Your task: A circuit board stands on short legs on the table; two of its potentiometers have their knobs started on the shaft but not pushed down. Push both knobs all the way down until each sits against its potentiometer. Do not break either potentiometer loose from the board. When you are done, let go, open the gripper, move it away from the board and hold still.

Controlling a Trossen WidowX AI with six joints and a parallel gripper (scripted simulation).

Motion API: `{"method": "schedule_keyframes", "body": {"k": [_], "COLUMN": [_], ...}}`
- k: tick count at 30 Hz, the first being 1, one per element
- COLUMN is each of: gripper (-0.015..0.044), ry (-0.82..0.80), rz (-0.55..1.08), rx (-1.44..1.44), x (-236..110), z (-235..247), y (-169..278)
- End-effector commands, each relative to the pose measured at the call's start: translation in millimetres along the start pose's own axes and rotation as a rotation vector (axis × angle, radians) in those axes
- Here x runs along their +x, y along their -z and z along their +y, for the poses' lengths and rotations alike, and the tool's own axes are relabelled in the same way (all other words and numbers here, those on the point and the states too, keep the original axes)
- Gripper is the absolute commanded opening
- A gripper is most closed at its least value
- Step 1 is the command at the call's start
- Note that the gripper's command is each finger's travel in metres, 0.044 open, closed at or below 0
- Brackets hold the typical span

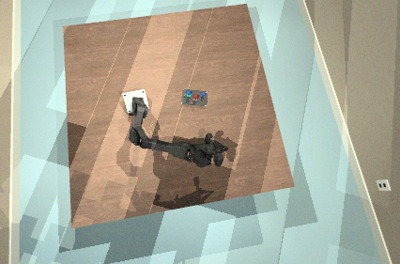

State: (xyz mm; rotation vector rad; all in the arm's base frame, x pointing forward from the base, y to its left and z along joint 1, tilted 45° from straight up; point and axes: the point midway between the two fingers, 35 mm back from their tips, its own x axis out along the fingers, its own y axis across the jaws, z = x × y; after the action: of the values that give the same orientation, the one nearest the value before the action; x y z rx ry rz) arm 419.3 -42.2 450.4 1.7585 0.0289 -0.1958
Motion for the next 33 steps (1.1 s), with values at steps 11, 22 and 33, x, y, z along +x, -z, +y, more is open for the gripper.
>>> {"method": "schedule_keyframes", "body": {"k": [11, 22, 33], "gripper": [0.0, 0.0, 0.0], "ry": [0.382, 0.641, 0.881], "rz": [-0.04, -0.055, -0.065], "rx": [-0.147, -0.324, -0.559], "x": [42.1, 42.7, 24.1], "z": [-124.8, -211.0, -288.9], "y": [32.6, 56.6, 74.5]}}
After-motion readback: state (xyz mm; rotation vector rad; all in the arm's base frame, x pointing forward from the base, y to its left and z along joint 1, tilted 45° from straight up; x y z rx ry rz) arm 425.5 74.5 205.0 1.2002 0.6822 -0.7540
